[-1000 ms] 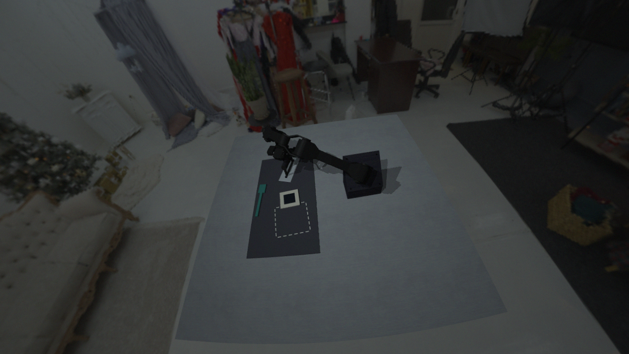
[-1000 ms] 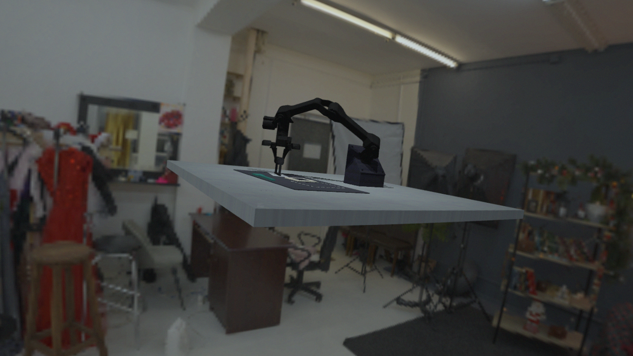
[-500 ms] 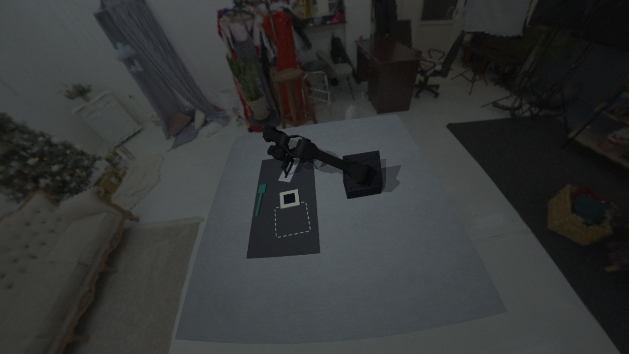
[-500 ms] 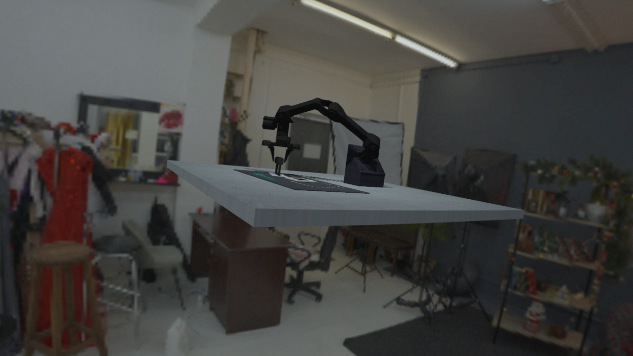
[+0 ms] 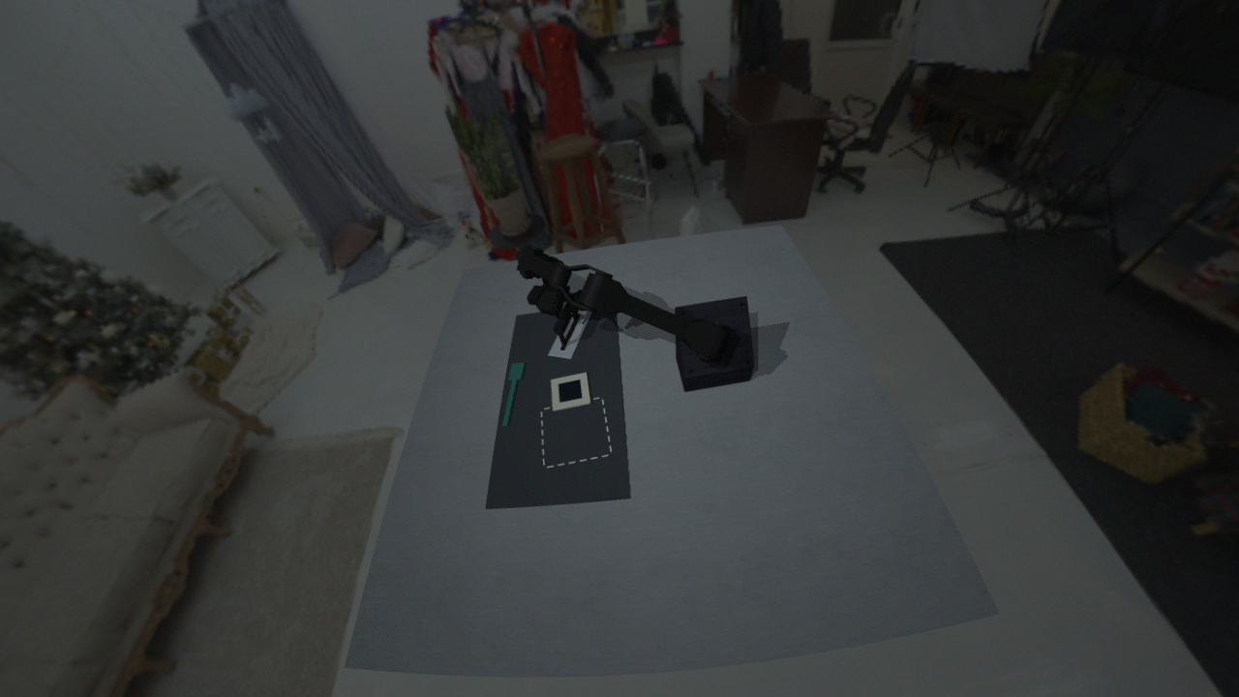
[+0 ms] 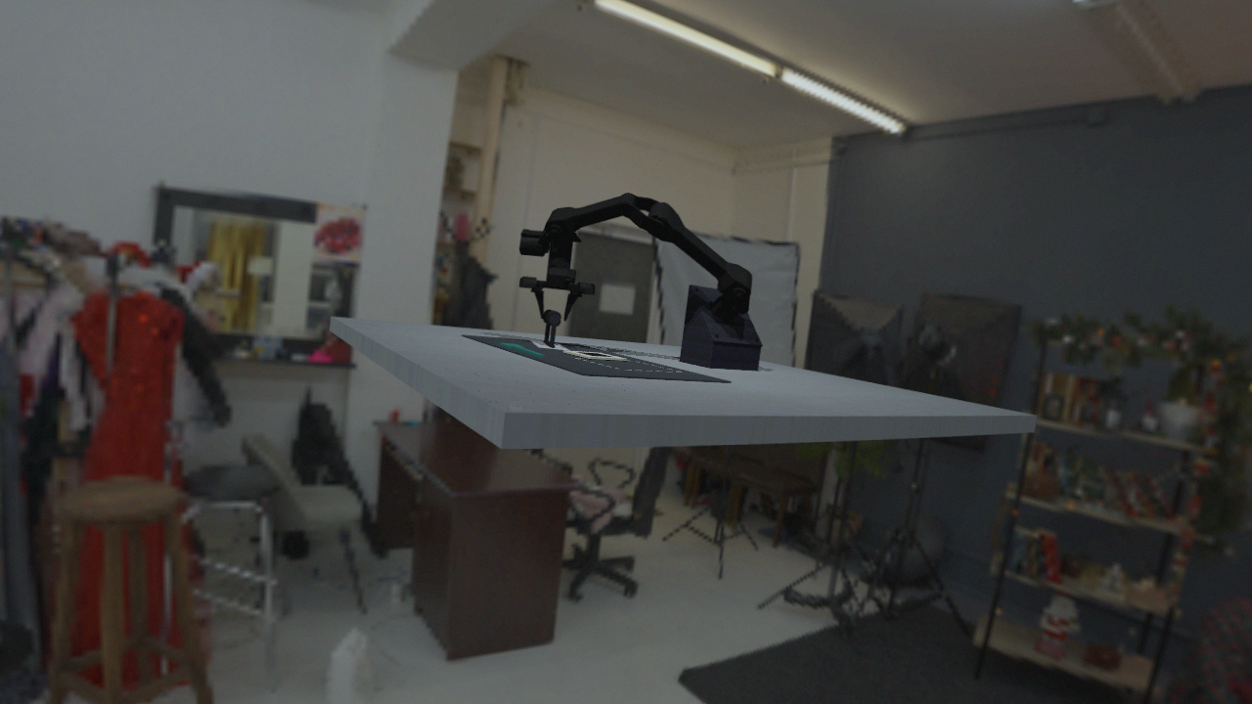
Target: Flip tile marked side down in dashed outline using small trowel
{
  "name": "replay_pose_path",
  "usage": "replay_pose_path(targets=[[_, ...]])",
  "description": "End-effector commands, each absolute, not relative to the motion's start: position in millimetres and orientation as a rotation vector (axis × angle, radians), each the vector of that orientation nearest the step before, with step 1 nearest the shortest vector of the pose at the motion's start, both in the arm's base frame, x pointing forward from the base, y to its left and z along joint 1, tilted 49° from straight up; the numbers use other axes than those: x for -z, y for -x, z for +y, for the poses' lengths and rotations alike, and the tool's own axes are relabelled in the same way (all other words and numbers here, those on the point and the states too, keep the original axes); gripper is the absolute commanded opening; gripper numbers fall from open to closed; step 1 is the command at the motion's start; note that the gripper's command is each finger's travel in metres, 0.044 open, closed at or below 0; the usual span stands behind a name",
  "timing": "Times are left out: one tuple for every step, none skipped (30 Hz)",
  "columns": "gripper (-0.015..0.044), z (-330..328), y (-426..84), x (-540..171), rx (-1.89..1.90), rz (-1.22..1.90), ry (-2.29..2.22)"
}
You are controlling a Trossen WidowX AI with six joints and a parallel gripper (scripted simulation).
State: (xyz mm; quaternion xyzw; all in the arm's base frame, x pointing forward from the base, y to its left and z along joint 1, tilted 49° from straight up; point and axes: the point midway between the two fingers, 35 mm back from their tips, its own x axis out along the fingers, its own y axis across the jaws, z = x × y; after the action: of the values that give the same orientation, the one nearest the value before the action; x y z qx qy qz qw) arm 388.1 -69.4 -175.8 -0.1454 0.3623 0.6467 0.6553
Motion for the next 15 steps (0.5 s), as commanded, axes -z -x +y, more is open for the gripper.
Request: replay_pose_path(targets=[[0.027, -94, -391, 156, -1.448, 0.828, 0.33], [0.027, -100, -391, 150, -1.447, 0.83, 0.326], [0.027, -101, -391, 148, -1.446, 0.831, 0.325], [0.027, -101, -391, 148, -1.446, 0.831, 0.325], [0.027, -101, -391, 148, -1.446, 0.831, 0.325], [0.027, -101, -391, 148, -1.446, 0.831, 0.325], [0.027, -101, -391, 148, -1.446, 0.831, 0.325], [0.027, -101, -391, 148, -1.446, 0.831, 0.325], [0.0296, -104, -390, 149, -1.436, 0.831, 0.317], [0.03, -107, -390, 146, -1.436, 0.831, 0.318], [0.03, -110, -391, 143, -1.436, 0.831, 0.318], [0.03, -111, -391, 142, -1.436, 0.831, 0.318], [0.03, -111, -391, 142, -1.436, 0.831, 0.318], [0.03, -111, -391, 143, -1.433, 0.834, 0.315], [0.03, -111, -391, 143, -1.423, 0.843, 0.308]])
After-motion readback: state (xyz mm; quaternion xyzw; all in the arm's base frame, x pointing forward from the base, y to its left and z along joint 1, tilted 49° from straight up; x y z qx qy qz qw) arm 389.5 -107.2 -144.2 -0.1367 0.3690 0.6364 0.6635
